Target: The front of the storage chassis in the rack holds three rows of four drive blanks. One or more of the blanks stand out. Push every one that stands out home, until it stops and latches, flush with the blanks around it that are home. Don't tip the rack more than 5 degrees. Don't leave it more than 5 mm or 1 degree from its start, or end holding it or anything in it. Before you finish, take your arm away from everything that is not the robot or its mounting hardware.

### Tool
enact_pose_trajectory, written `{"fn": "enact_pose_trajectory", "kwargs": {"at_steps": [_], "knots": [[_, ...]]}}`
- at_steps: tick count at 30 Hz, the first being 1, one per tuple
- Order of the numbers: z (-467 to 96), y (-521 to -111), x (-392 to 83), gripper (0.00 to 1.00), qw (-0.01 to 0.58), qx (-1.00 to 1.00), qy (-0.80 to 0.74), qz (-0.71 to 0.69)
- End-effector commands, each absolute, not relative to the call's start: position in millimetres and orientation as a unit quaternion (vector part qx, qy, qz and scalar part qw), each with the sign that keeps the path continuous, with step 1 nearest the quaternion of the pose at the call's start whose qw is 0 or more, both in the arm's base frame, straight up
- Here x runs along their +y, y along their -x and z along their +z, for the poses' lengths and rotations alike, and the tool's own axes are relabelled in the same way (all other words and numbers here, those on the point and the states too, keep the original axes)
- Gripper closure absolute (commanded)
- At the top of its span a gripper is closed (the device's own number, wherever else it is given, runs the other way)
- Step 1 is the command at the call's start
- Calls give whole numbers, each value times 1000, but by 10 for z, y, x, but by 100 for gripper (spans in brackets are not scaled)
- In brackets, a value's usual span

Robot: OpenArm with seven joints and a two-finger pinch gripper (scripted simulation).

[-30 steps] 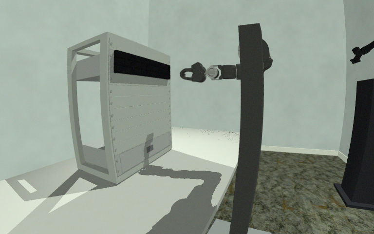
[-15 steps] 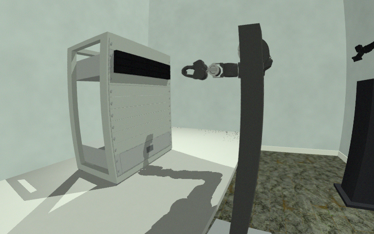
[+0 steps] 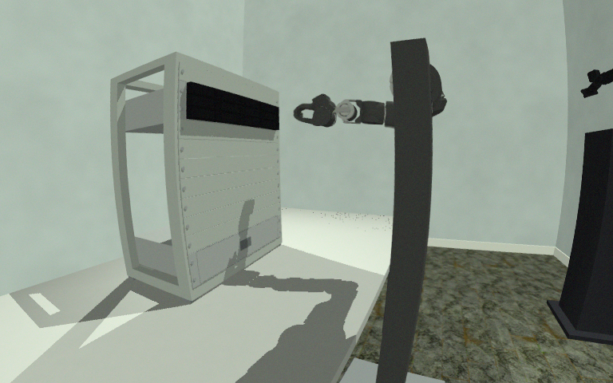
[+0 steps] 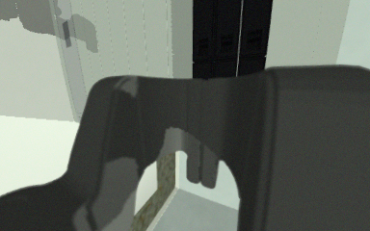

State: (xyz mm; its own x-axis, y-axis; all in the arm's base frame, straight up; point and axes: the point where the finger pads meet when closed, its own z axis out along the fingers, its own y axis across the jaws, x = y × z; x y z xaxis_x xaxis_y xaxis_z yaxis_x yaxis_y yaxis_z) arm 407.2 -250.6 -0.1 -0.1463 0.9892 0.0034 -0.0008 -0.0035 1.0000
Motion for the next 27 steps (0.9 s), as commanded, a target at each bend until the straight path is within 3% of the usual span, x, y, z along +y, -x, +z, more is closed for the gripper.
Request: {"fn": "enact_pose_trajectory", "kwargs": {"at_steps": [1, 11, 27], "knots": [[1, -4115, -2485, 100, 461, 539, -460, 534], [-5, -4525, -2426, 100, 461, 539, -461, 534], [-4, -4548, -2417, 100, 460, 539, -460, 534]]}}
